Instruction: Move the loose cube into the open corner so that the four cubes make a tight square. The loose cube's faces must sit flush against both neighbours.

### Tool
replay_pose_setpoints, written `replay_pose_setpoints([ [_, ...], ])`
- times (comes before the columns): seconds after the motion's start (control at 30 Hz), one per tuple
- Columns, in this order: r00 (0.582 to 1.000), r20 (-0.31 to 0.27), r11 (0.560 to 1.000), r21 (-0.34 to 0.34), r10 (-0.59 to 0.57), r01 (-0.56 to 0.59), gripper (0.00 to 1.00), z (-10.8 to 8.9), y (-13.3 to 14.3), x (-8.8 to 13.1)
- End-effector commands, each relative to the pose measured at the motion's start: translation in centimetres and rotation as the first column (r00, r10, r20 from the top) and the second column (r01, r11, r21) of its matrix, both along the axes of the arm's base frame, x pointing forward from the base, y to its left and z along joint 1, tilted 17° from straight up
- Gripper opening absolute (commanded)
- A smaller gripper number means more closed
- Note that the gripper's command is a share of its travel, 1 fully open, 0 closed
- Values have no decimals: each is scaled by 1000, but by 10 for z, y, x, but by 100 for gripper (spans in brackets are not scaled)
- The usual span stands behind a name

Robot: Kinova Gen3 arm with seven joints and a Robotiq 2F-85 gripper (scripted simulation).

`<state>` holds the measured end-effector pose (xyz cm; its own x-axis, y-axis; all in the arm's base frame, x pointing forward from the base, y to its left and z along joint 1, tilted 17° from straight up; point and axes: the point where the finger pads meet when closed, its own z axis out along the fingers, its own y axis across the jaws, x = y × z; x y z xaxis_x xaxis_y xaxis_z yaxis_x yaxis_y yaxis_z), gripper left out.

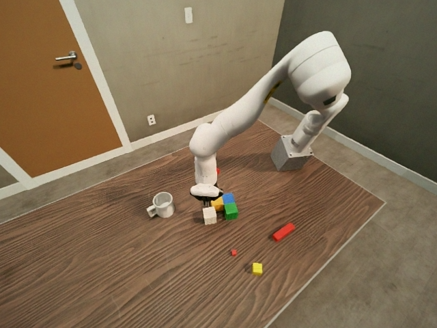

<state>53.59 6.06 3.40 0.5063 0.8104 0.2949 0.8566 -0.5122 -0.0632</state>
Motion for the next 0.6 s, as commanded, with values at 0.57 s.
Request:
replay_pose_setpoints([
  [0.57, 894, -143, 902, 18, -425, 431, 10, -1, -3, 8],
])
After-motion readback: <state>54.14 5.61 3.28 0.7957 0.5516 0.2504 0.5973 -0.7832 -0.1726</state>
